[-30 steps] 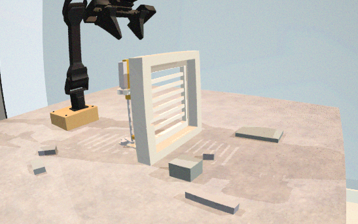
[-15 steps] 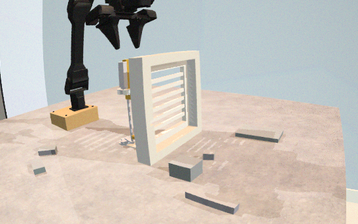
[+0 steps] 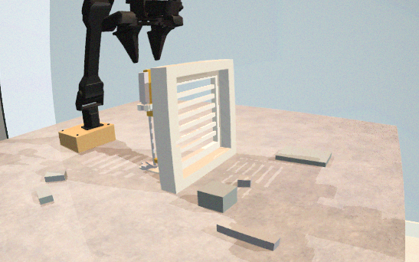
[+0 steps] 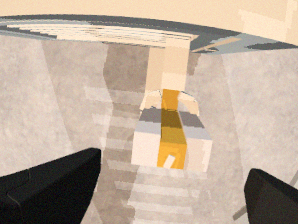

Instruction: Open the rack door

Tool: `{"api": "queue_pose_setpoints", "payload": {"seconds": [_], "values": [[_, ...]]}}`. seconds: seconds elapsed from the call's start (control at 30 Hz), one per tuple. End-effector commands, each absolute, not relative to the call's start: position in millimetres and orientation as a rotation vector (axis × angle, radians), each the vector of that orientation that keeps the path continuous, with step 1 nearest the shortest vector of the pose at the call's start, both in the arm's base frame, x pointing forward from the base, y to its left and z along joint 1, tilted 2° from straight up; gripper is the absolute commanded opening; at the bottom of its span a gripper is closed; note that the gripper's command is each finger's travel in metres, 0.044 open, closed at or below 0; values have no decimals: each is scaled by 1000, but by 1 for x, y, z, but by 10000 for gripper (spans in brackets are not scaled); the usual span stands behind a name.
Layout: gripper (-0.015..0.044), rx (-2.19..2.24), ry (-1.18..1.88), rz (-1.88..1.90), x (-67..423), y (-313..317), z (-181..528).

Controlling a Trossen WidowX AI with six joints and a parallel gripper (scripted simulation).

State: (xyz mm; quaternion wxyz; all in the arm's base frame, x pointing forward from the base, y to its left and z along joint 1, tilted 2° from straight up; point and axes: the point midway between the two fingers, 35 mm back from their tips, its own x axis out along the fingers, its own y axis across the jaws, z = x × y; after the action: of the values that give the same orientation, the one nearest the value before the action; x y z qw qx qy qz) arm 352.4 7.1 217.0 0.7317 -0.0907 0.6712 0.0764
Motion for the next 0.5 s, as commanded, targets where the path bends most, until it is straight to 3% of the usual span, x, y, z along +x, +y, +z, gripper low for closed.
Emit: {"api": "queue_pose_setpoints", "payload": {"seconds": [0.0, 0.47], "values": [[290, -204, 1487, 179, 353, 8, 211], [290, -208, 1513, 182, 355, 8, 189]]}}
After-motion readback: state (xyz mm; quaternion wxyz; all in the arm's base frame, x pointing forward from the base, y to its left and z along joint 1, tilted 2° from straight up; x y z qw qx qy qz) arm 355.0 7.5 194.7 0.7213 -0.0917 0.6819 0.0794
